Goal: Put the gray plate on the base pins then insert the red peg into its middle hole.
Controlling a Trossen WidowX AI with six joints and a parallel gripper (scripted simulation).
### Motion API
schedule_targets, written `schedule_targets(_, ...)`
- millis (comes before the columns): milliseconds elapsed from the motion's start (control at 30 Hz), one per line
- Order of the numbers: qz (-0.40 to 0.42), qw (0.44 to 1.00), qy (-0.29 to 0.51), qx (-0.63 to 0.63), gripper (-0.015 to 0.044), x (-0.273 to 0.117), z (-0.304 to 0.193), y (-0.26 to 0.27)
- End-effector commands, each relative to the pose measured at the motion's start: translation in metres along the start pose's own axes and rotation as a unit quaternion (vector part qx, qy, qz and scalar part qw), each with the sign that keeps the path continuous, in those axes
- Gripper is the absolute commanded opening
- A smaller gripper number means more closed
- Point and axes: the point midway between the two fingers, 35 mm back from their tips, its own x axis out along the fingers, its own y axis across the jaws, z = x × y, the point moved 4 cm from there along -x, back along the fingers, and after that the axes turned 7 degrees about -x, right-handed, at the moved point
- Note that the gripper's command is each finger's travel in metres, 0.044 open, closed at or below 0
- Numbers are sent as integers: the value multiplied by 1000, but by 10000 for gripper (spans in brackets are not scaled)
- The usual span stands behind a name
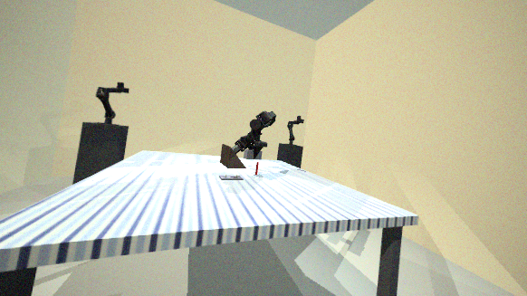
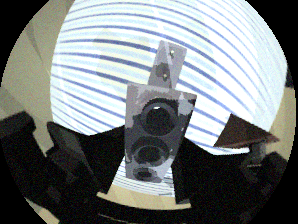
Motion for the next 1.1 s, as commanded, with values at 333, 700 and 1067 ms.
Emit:
schedule_targets(333, -6, 1000, -5, 28, 0, 18, 35, -10)
schedule_targets(700, -4, 999, -4, 46, 0, 35, 66, -18)
schedule_targets(1067, -2, 998, -2, 64, 0, 54, 96, -28)
